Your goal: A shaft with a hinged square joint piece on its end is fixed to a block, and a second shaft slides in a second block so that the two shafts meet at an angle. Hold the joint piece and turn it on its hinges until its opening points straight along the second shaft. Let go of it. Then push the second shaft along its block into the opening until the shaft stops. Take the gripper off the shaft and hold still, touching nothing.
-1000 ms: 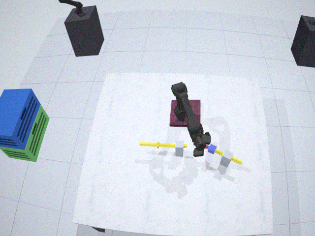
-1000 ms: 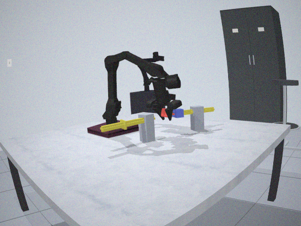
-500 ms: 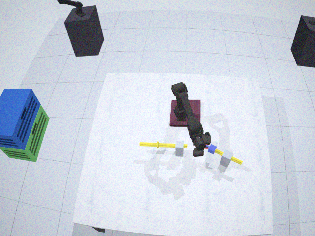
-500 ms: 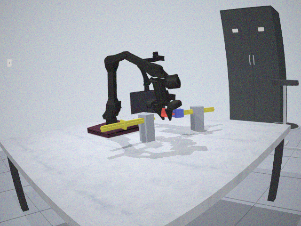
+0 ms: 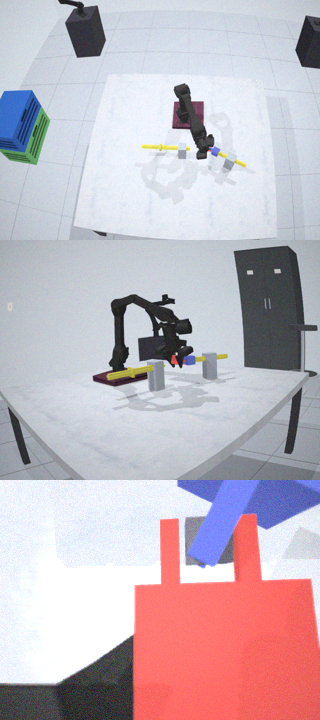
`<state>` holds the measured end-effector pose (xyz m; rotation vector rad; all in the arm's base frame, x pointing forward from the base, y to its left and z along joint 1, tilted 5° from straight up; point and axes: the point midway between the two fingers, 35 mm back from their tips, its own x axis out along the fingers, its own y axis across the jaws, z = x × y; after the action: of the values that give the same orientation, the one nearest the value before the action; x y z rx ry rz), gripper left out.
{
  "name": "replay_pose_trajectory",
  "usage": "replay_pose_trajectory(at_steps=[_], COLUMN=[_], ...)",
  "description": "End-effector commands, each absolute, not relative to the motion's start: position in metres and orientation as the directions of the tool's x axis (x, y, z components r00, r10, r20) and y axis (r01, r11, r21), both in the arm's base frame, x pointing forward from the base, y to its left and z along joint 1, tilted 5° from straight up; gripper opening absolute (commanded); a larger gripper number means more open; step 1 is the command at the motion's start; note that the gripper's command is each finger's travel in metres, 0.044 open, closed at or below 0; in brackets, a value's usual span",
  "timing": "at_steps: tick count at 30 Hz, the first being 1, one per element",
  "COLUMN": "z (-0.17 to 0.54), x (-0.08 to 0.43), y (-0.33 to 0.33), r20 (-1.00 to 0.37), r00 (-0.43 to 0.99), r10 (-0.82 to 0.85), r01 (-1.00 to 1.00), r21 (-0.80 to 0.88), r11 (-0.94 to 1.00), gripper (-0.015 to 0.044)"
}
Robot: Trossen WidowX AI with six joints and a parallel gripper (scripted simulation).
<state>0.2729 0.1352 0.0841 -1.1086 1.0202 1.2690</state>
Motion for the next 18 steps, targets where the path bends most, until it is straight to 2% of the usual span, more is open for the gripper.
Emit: replay_pose_trajectory(at_steps=[1, 7, 18], z=[0.0841, 0.0841, 0.0841], x=[0.2729, 0.2729, 0.2729], y=[0.1352, 0.1352, 0.1352], r20=[-0.981, -0.981, -0.981], r00=[0.051, 0.051, 0.051], r10=[0.189, 0.189, 0.189], r01=[-0.998, -0.998, -0.998], r21=[-0.055, -0.055, -0.055], r11=[-0.016, -0.016, -0.016], gripper=[0.0278, 0.0436, 0.0440])
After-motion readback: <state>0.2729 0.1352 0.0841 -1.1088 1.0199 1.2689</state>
